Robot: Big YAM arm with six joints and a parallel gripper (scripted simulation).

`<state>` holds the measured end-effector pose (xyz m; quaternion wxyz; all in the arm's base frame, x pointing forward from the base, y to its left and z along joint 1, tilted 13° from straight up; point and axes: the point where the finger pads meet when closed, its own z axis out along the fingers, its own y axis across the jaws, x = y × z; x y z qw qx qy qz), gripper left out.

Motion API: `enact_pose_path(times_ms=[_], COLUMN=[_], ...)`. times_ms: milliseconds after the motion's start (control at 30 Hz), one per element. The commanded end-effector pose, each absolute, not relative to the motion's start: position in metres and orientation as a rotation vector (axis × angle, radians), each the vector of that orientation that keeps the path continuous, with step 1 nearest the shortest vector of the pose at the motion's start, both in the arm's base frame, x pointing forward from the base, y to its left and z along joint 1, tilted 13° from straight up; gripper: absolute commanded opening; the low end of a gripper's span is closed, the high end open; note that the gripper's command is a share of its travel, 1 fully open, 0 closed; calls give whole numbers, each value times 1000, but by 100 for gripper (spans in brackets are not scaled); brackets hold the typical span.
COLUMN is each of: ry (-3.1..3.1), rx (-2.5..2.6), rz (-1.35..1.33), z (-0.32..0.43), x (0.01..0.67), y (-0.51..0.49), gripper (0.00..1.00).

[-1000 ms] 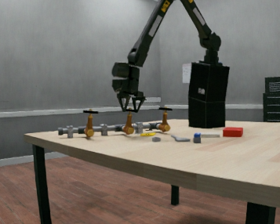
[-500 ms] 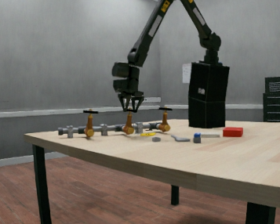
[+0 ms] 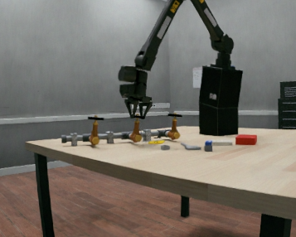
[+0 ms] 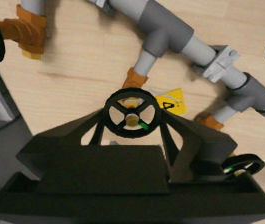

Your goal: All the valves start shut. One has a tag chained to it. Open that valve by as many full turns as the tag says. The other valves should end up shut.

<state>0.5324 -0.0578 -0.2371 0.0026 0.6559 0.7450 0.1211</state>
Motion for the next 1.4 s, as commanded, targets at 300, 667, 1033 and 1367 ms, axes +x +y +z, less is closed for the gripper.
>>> enact_pose_path(times_ms=[300,667,1033,1367], ry=[2360,2508,2791,2951], rx=[2032,1811,1218,501], rz=[369,364,343,302], z=[-236,-236,-235,-235], x=[532,532,532,533], y=[-57,-57,-57,-57], gripper=[0,0,0,0])
